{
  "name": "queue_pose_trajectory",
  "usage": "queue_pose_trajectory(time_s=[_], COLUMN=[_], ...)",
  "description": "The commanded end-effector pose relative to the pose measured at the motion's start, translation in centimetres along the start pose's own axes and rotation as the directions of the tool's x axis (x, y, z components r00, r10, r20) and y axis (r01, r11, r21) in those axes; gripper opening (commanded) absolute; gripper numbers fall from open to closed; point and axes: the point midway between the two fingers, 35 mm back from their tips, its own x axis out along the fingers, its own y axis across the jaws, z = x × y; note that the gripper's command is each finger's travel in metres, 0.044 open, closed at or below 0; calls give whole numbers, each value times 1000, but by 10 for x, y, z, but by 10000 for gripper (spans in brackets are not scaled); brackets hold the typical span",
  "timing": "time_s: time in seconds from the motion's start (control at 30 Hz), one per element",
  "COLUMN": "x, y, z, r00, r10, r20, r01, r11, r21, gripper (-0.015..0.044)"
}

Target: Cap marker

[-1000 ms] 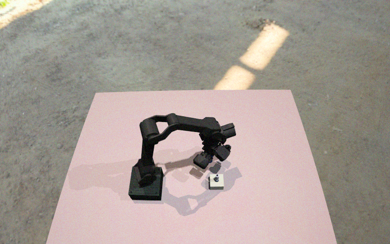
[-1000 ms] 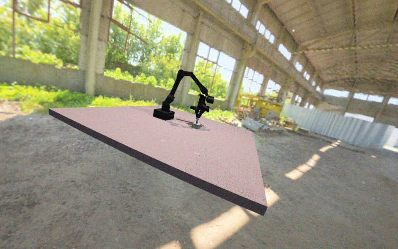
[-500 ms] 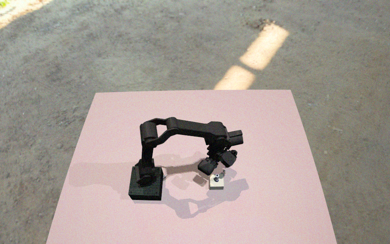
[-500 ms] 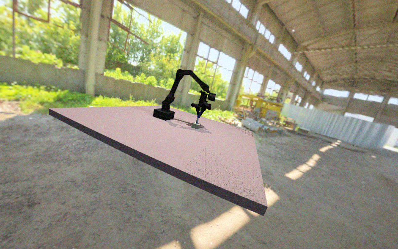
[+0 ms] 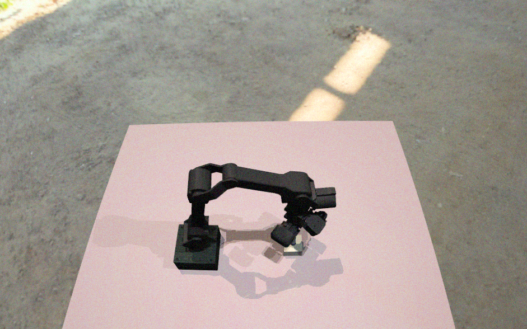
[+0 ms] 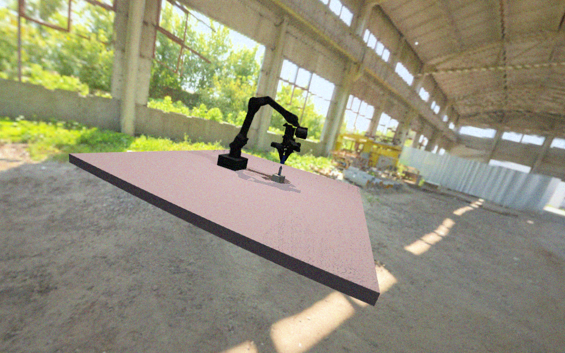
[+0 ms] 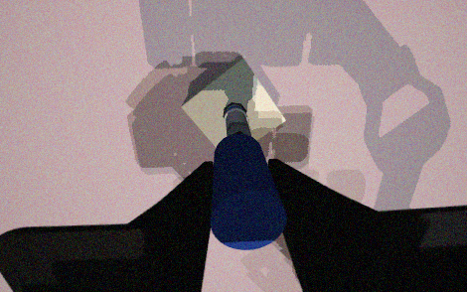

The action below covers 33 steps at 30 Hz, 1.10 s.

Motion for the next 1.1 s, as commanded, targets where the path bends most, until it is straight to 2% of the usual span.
queue_pose_trajectory(time_s=[0.0,1.07], x=[-2,42], y=[-2,-2], z=[2,2], r00=[1000,1000], r10=[2,2], r20=[-3,-3], r01=[-2,-2], r11=[1000,1000], r21=[-10,-10], gripper=[0,0])
